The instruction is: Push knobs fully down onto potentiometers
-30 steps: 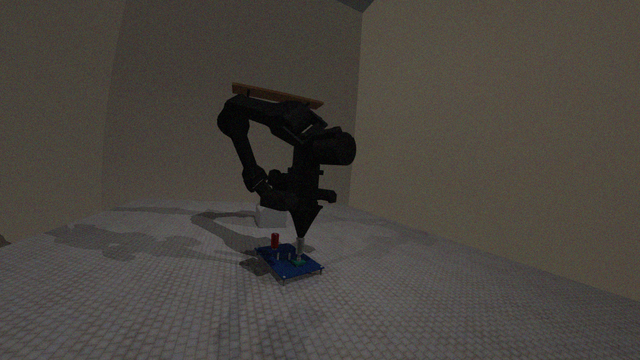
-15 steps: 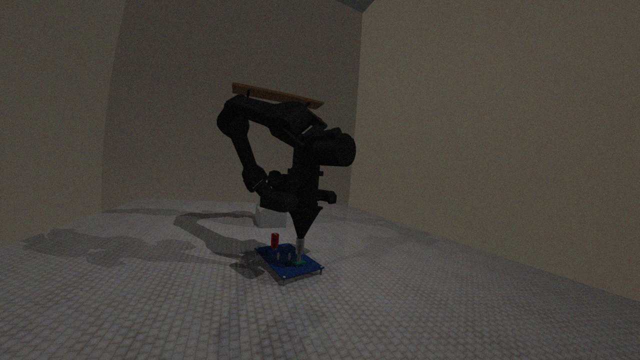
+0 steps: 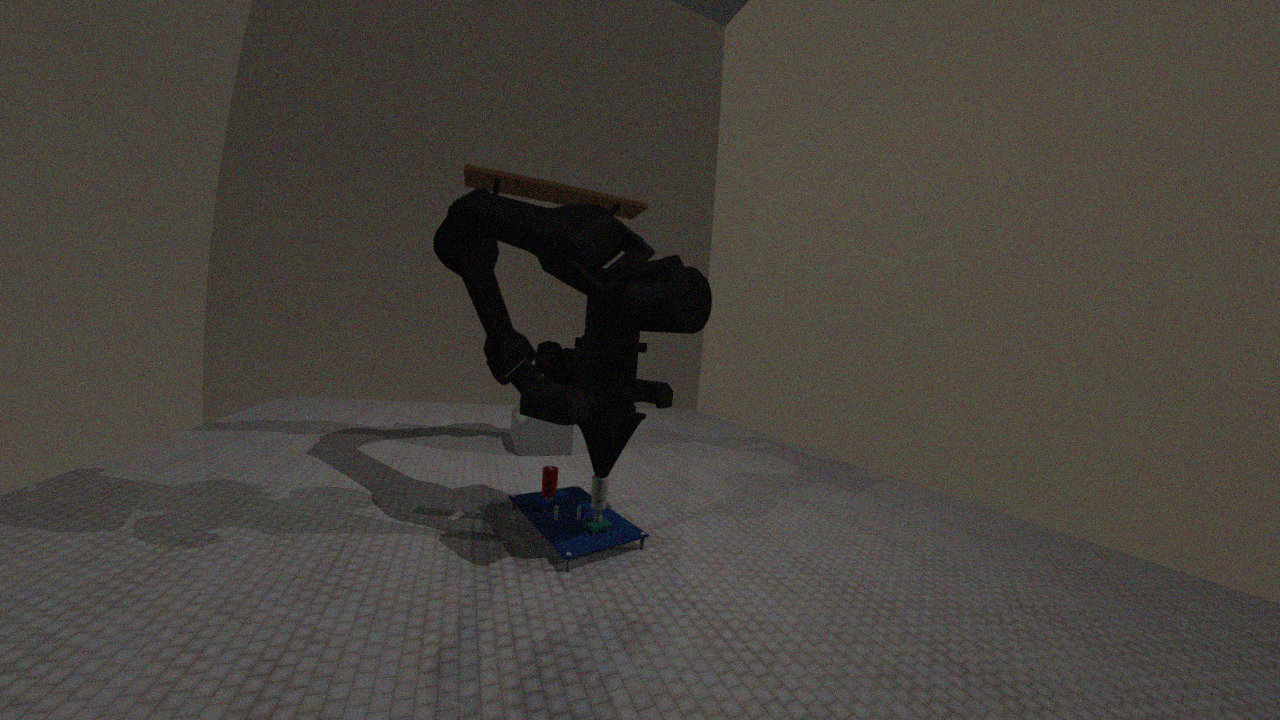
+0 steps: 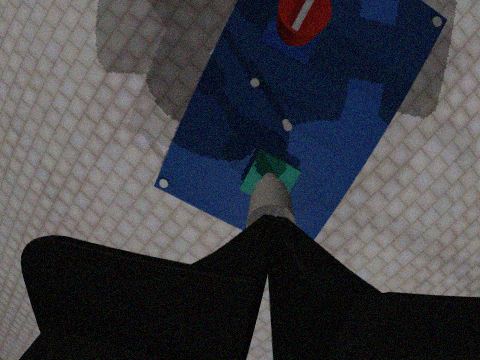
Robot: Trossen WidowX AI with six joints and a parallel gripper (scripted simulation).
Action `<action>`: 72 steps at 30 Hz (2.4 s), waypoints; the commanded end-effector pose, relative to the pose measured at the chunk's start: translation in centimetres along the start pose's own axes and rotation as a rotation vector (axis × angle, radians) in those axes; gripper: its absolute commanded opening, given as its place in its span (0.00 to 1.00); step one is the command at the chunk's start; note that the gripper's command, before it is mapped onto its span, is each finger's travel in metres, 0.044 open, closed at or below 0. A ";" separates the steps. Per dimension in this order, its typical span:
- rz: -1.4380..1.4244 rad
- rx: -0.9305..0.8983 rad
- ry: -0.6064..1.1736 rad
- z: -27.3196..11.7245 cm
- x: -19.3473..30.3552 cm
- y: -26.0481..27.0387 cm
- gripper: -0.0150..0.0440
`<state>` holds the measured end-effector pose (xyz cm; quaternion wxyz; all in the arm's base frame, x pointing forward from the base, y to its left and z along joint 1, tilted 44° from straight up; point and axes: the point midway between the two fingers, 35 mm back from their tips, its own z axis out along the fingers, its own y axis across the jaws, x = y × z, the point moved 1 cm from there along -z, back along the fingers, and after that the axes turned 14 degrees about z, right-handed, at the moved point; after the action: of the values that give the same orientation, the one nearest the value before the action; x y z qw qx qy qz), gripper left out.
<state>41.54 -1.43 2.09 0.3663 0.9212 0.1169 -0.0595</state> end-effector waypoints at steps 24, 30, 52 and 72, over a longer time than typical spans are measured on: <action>-0.001 -0.006 0.001 0.6 0.0 0.1 0.25; -0.001 -0.006 0.000 0.9 0.0 0.1 0.25; -0.001 -0.006 0.000 1.2 0.0 0.1 0.25; -0.001 -0.006 0.000 1.3 0.0 0.1 0.25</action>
<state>41.45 -1.88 1.45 0.3678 0.9199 0.1222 -0.0593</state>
